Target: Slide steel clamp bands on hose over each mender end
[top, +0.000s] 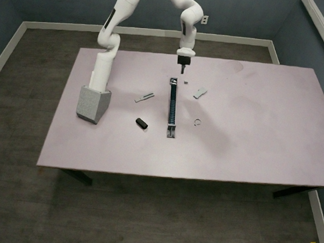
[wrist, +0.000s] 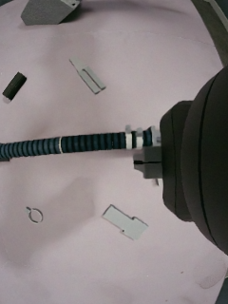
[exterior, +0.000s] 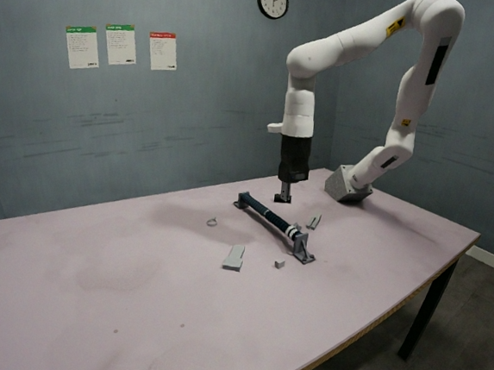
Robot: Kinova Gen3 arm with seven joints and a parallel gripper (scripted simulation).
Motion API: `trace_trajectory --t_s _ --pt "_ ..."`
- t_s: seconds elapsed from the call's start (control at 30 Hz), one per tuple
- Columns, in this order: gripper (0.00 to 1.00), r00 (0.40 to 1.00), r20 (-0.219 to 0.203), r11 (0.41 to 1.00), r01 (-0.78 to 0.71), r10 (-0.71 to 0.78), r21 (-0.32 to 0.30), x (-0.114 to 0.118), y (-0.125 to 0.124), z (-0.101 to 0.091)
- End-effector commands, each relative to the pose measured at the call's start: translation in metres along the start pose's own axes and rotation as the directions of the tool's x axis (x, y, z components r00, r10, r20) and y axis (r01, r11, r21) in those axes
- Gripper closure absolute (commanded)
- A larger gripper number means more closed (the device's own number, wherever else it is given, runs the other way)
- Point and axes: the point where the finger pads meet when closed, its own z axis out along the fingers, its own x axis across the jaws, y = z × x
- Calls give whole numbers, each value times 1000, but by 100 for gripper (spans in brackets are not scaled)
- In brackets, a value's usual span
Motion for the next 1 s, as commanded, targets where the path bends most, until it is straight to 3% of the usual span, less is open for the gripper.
trace_trajectory --t_s 0.0,0.17,0.57,0.8,0.97 --pt "100 1000 5 1000 21 -21 7 22 -1 10" --pt "100 999 -6 999 36 -36 15 36 -3 17" --pt "100 1000 -9 1000 28 -28 11 39 -4 20" --pt "100 1000 -8 1000 29 -29 6 38 -2 38" --pt "100 999 -9 999 32 -32 6 39 -2 61"
